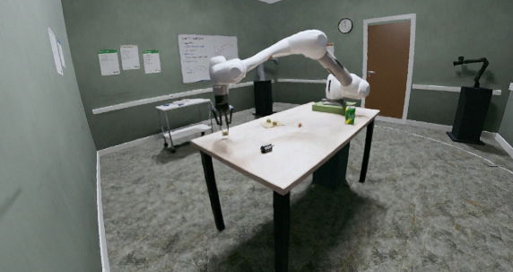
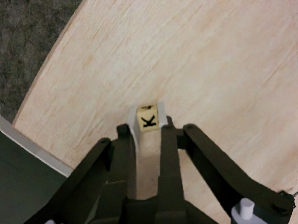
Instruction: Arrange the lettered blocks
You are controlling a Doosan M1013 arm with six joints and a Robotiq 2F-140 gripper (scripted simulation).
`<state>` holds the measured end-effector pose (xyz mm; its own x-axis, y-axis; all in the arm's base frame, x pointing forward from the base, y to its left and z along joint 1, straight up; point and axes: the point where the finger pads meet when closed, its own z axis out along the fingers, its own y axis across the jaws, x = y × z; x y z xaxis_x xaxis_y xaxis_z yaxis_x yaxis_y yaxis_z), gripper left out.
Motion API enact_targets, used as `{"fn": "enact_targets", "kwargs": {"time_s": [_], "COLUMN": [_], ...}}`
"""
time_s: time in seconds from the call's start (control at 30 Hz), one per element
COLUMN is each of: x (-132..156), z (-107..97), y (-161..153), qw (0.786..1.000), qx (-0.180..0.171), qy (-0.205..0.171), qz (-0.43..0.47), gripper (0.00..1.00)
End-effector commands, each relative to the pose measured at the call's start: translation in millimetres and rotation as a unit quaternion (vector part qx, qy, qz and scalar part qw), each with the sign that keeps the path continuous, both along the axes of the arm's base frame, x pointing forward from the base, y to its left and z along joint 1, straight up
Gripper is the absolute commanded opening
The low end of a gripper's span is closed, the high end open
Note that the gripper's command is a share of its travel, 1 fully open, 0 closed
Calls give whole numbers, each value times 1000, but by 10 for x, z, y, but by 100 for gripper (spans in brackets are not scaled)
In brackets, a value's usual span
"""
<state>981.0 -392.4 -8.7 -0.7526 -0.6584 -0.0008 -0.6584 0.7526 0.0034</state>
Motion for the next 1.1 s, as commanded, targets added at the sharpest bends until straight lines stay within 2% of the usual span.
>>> {"fn": "enact_targets", "kwargs": {"time_s": [0.0, 0.2, 0.27, 0.4, 0.87, 0.97, 1.07], "x": [8, 7, 7, 7, -8, -190, -666], "z": [194, 632, 632, 797, 834, 874, 951], "y": [-3, -4, -4, -4, -3, 15, 85], "qw": [1000, 1000, 1000, 1000, 1000, 1000, 999], "qx": [0, 0, 0, 0, 0, 0, 0], "qy": [-1, -1, -1, -1, -1, -1, -2], "qz": [0, 0, 0, 0, 1, 15, 47], "gripper": [22, 22, 22, 22, 22, 22, 22]}}
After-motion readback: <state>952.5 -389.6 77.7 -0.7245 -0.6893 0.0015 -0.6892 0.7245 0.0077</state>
